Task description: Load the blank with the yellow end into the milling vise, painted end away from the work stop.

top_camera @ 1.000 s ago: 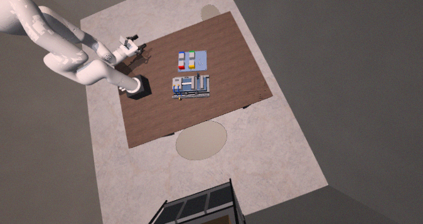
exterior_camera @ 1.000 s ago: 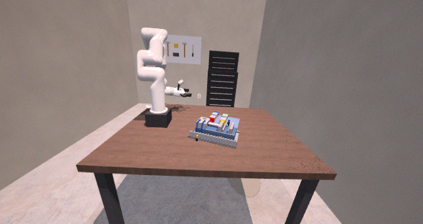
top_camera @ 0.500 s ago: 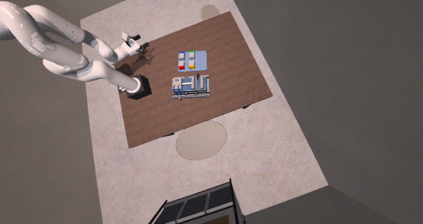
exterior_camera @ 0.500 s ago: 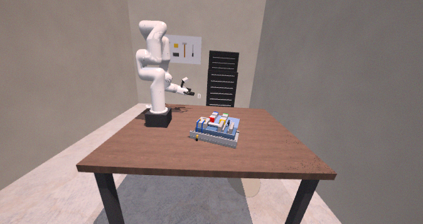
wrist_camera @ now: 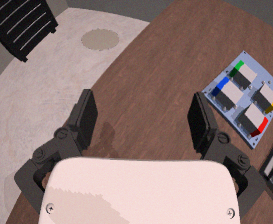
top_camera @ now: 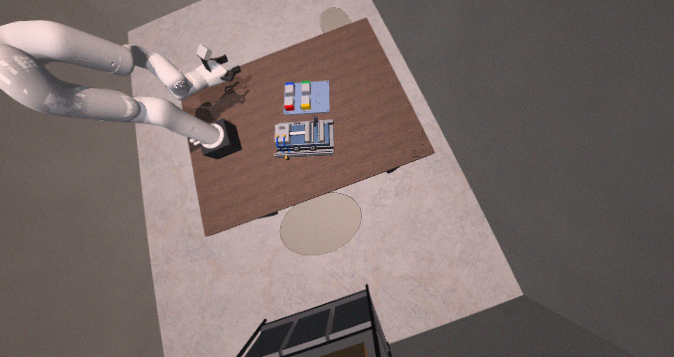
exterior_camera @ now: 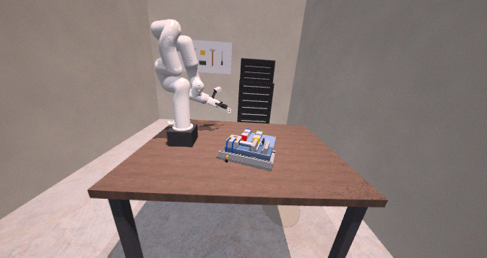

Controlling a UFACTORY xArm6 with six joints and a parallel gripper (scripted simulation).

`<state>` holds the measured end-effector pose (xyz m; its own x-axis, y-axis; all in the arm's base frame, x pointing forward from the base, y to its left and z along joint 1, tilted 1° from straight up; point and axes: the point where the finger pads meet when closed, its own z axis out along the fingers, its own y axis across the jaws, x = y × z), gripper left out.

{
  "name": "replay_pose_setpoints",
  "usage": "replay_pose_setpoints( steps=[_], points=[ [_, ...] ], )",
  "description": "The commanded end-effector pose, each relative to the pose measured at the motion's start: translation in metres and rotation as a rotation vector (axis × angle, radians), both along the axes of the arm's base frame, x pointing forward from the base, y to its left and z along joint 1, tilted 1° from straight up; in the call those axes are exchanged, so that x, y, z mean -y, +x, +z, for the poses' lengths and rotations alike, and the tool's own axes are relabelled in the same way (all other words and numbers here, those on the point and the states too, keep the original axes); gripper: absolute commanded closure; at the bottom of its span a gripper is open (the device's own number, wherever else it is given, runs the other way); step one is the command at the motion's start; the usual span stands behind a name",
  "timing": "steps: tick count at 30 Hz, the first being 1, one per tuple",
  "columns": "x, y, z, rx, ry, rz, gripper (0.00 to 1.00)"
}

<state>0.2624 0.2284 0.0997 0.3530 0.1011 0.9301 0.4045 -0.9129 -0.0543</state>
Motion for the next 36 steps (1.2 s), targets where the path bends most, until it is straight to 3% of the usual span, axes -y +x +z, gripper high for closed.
replay_pose_setpoints(
  steps=[1, 3, 12, 20, 29, 36],
  points=[
    [-0.001, 0.003, 0.001, -0.072, -0.023, 0.041, 0.00],
    [0.002, 0.005, 0.003, -0.031, -0.024, 0.022, 0.00],
    [0.023, 0.028, 0.016, -0.156, -0.158, 0.118, 0.00],
    [0.027, 0.030, 0.018, -0.142, -0.173, 0.101, 0.00],
    [0.047, 0.054, 0.031, -0.268, -0.304, 0.200, 0.00],
    [0.047, 0.054, 0.031, -0.268, -0.304, 0.200, 0.00]
  ],
)
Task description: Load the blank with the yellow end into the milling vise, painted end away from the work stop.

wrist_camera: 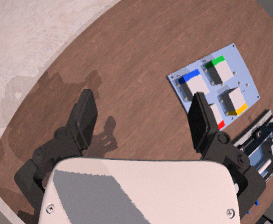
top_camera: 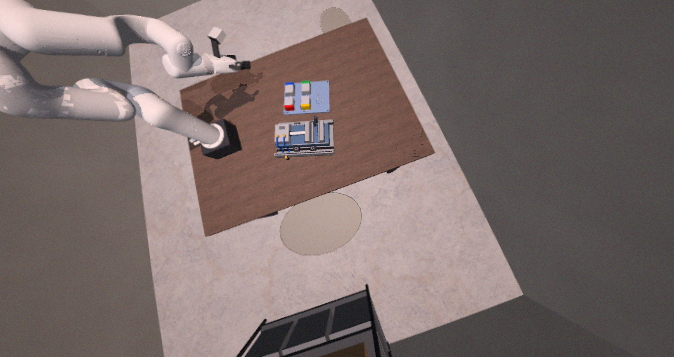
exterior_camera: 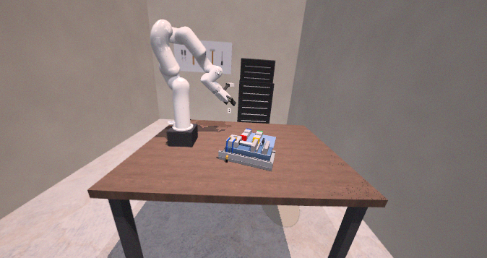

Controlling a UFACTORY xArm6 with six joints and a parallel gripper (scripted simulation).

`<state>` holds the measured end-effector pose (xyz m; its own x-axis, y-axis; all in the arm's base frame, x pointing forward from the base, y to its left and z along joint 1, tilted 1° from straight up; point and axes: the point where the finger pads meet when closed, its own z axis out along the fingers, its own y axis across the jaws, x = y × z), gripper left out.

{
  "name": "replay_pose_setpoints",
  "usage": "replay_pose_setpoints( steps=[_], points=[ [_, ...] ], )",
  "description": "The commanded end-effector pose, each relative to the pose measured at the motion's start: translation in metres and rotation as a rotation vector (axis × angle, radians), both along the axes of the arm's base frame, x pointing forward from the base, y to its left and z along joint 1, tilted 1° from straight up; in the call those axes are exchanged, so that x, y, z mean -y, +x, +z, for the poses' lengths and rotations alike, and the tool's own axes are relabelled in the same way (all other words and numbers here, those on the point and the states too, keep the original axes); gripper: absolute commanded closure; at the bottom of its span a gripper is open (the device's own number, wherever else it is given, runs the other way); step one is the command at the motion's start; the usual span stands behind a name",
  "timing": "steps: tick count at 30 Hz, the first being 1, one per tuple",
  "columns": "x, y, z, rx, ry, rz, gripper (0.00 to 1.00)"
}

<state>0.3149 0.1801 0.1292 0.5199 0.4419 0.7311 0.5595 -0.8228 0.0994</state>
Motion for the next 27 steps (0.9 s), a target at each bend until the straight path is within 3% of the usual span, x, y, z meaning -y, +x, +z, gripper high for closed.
replay_pose_setpoints(
  steps=[1, 10, 17, 18, 27],
  points=[
    [0.002, 0.003, 0.003, -0.012, -0.013, 0.011, 0.00],
    [0.022, 0.027, 0.015, -0.144, -0.138, 0.109, 0.00],
    [0.022, 0.027, 0.015, -0.144, -0.138, 0.109, 0.00],
    [0.023, 0.029, 0.017, -0.118, -0.190, 0.065, 0.00],
    [0.043, 0.052, 0.029, -0.255, -0.300, 0.174, 0.00]
  ],
)
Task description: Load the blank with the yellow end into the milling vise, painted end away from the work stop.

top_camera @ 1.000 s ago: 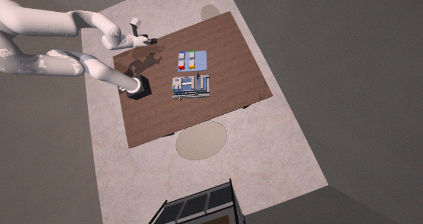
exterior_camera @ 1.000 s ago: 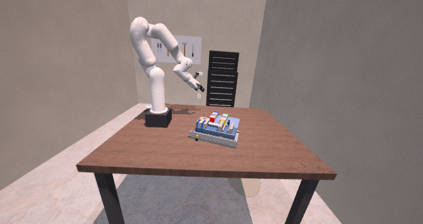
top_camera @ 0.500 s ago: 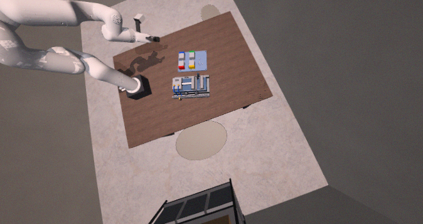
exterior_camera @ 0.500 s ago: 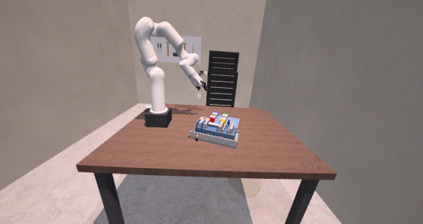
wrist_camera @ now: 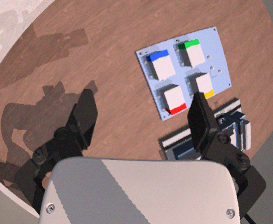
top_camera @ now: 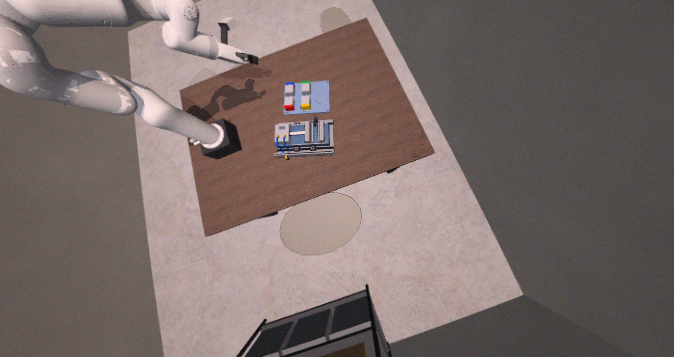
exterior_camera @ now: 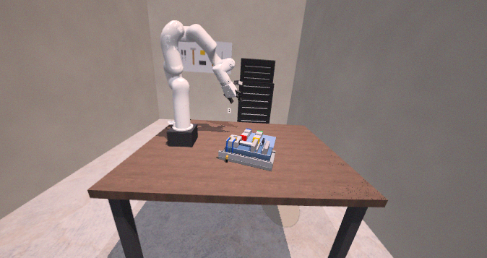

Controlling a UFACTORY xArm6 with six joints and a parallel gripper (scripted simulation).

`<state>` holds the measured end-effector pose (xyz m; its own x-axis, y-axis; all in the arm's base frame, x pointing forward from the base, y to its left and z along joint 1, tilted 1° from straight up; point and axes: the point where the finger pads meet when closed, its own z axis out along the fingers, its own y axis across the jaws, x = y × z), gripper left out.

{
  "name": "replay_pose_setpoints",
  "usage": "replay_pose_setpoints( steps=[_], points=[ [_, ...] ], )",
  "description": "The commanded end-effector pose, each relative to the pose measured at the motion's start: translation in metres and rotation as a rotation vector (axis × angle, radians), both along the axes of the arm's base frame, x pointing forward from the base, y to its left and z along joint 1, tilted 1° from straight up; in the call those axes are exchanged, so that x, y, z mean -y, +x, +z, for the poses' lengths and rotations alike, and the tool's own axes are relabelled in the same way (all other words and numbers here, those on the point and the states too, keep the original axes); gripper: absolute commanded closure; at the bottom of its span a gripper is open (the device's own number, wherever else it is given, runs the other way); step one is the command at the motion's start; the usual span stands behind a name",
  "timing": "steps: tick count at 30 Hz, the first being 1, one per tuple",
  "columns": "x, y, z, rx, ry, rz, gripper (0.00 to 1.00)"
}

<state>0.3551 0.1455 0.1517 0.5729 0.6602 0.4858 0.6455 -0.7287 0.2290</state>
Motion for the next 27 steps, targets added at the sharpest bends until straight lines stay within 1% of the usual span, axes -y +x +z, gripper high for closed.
replay_pose_setpoints(
  steps=[1, 7, 8, 17, 24, 25, 27],
  points=[
    [0.009, 0.012, 0.007, -0.111, -0.011, 0.082, 0.00],
    [0.009, 0.012, 0.007, -0.111, -0.011, 0.082, 0.00],
    [0.009, 0.013, 0.008, -0.070, -0.068, 0.041, 0.00],
    [0.029, 0.037, 0.021, -0.226, -0.152, 0.148, 0.00],
    [0.029, 0.037, 0.021, -0.226, -0.152, 0.148, 0.00],
    [0.031, 0.038, 0.021, -0.222, -0.167, 0.143, 0.00],
    [0.035, 0.044, 0.024, -0.258, -0.184, 0.168, 0.00]
  ],
)
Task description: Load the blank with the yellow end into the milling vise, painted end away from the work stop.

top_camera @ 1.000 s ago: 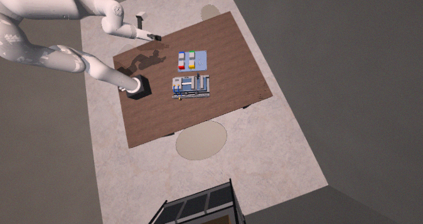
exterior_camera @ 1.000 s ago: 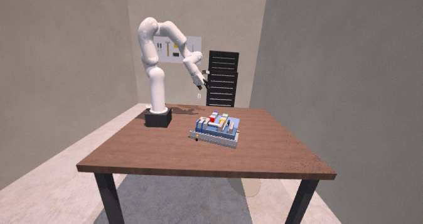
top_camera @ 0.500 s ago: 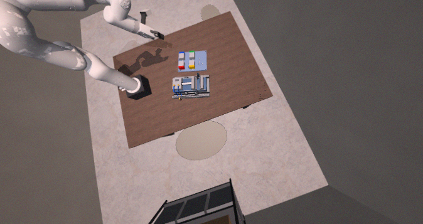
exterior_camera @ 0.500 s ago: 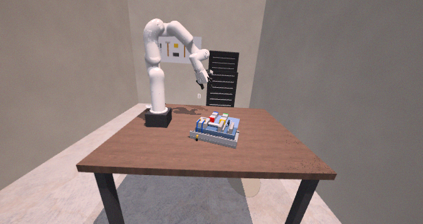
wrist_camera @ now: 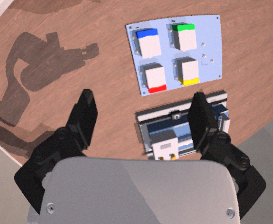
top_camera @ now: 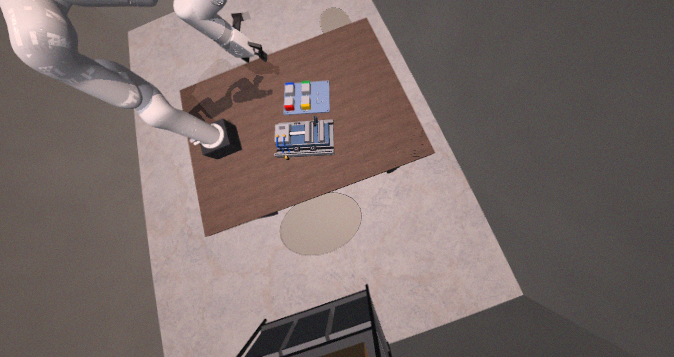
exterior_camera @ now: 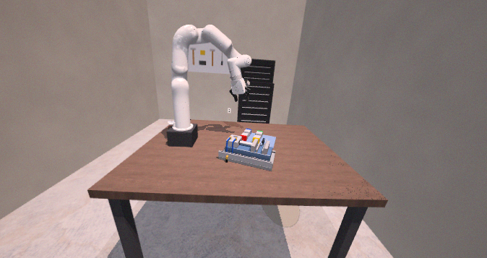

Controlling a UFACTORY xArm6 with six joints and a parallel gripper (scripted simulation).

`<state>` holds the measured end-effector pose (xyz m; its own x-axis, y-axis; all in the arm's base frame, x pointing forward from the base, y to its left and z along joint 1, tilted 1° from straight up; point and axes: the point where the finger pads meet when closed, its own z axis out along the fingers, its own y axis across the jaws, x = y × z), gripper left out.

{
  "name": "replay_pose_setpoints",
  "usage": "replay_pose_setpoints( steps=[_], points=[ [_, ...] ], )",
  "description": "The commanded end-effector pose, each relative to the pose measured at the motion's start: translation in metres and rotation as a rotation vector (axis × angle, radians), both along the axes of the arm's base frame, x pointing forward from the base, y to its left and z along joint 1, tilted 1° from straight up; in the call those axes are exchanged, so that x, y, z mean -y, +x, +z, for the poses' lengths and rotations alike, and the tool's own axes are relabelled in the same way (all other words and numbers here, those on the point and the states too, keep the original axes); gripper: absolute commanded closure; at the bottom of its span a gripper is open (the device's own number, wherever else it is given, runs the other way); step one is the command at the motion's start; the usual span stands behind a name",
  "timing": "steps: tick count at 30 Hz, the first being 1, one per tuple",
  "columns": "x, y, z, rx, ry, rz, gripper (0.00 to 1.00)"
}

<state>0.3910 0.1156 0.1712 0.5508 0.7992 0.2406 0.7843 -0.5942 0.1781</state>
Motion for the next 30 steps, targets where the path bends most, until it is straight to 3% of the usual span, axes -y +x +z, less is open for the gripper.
replay_pose_setpoints(
  steps=[1, 7, 15, 24, 30],
  points=[
    [0.007, 0.010, 0.006, -0.055, -0.029, 0.039, 0.00],
    [0.021, 0.026, 0.015, -0.163, -0.079, 0.109, 0.00],
    [0.023, 0.028, 0.015, -0.160, -0.082, 0.110, 0.00],
    [0.046, 0.055, 0.030, -0.280, -0.133, 0.184, 0.00],
    [0.046, 0.055, 0.030, -0.280, -0.133, 0.184, 0.00]
  ],
)
